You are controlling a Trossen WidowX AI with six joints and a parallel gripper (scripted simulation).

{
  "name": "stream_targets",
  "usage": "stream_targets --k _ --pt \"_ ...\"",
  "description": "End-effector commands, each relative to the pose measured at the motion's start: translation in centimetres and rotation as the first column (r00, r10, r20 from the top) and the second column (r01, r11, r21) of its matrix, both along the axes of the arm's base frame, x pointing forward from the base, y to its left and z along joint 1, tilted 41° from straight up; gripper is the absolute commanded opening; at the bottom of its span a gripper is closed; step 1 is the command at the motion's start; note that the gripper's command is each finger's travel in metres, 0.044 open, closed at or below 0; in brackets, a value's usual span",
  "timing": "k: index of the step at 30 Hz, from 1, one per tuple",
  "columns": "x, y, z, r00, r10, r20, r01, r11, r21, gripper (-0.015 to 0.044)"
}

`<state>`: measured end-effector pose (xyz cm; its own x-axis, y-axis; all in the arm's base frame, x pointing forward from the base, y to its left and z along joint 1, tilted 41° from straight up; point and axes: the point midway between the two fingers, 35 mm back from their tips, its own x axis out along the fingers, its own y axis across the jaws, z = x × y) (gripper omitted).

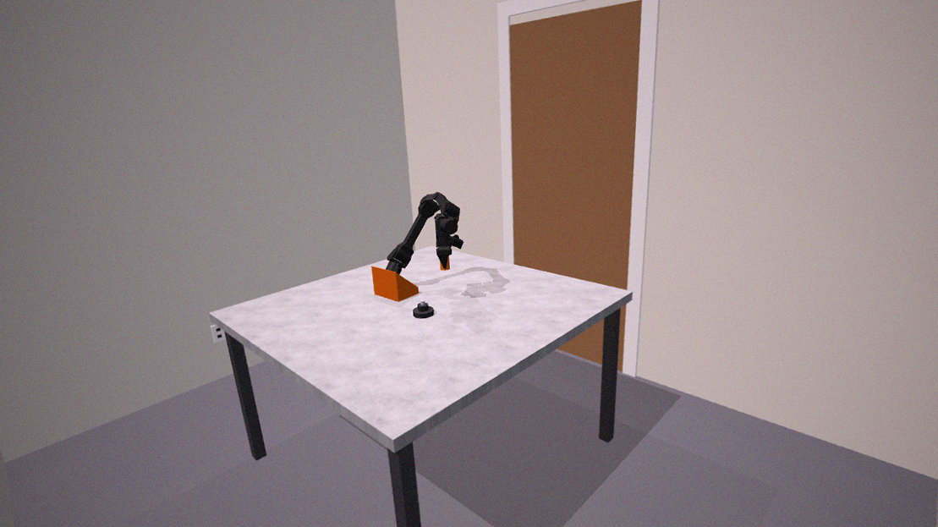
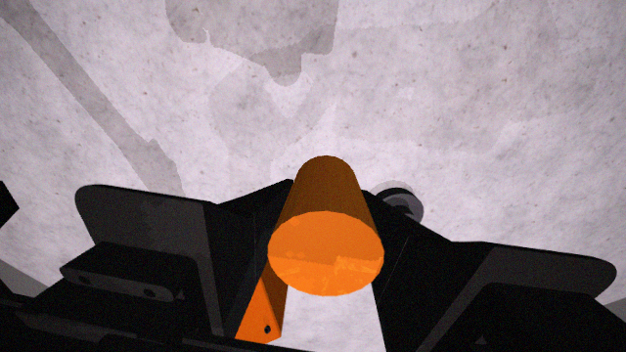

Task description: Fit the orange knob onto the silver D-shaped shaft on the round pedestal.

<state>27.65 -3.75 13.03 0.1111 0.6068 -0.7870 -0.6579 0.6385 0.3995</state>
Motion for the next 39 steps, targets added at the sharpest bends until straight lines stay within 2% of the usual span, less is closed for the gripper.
stream_targets --k 1,21,39 --pt "-0.2 -0.2 0.7 0.999 -0.031 0.034 0.033 0.998 -0.052 0.0" --pt "-1.3 -1.6 4.4 0.955 -0.171 0.244 0.245 0.917 -0.316 0.0" --pt "-2.4 -3.0 8.4 0.838 -0.239 0.491 0.493 0.717 -0.493 0.0"
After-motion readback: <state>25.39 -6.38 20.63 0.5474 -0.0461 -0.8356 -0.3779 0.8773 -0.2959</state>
